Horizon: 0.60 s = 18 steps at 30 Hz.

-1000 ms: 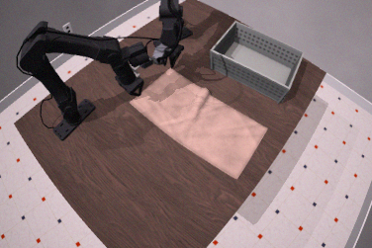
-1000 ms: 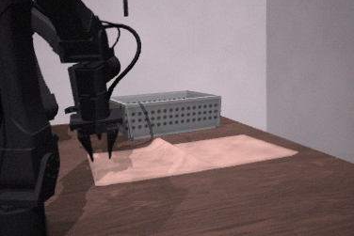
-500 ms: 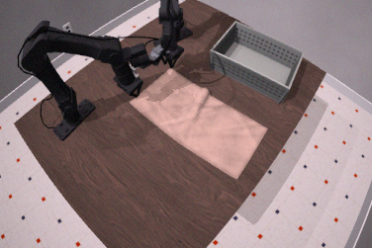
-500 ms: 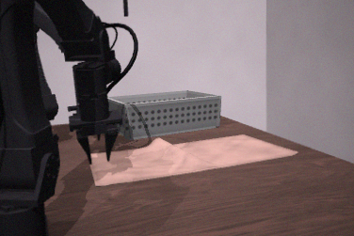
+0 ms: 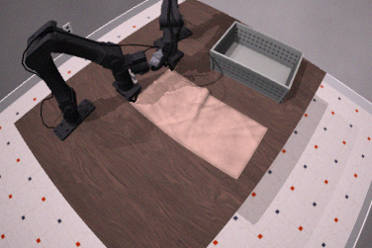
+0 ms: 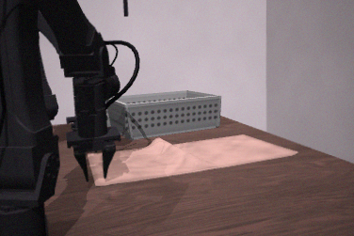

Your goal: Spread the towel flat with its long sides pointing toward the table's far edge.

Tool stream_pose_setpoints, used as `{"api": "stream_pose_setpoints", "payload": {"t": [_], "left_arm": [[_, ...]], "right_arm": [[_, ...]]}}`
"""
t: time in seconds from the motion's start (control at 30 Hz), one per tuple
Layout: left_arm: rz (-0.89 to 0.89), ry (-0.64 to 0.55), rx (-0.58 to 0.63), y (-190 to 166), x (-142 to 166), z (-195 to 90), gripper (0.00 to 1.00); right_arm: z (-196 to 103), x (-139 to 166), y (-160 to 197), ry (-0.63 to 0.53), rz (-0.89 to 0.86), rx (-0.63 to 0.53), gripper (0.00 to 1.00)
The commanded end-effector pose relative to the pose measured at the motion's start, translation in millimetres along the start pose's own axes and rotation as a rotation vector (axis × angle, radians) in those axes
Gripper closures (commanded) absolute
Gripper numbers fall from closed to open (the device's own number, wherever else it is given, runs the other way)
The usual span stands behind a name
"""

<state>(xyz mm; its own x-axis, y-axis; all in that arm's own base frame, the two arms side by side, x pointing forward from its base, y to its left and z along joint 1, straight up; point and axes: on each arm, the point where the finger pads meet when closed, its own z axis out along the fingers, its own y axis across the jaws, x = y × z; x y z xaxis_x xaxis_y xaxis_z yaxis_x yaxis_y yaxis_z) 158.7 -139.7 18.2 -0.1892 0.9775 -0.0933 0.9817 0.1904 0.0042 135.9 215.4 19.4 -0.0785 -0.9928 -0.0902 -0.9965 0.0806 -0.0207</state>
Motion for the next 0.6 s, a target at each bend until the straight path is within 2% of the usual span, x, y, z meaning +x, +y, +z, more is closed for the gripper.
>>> {"api": "stream_pose_setpoints", "payload": {"t": [0.0, 0.03, 0.07, 0.23, 0.27, 0.57], "left_arm": [[0.006, -0.038, -0.017, 7.6, -8.1, 7.4, 0.66], [0.016, -0.071, -0.044, 16.3, -21.8, -2.4, 0.66], [0.006, -0.038, -0.017, 7.9, -6.4, 14.2, 0.66], [0.023, -0.051, -0.026, 8.1, -14.5, 12.8, 0.66], [0.018, -0.072, -0.042, 14.2, -24.2, 7.1, 0.66], [0.009, -0.071, -0.045, 20.8, -21.9, 9.5, 0.66]], "right_arm": [[9.1, -11.3, 0.6, -0.039, 0.003, 0.002, 0.66], [-0.6, -24.9, -9.3, -0.077, 0.010, 0.023, 0.66], [14.9, -9.4, -1.6, -0.039, 0.013, 0.003, 0.66], [16.5, -8.1, -7.3, -0.043, 0.008, 0.007, 0.66], [18.6, -5.5, -7.0, -0.039, 0.008, 0.004, 0.66], [20.8, -5.6, -12.6, -0.043, 0.008, 0.007, 0.66]]}}
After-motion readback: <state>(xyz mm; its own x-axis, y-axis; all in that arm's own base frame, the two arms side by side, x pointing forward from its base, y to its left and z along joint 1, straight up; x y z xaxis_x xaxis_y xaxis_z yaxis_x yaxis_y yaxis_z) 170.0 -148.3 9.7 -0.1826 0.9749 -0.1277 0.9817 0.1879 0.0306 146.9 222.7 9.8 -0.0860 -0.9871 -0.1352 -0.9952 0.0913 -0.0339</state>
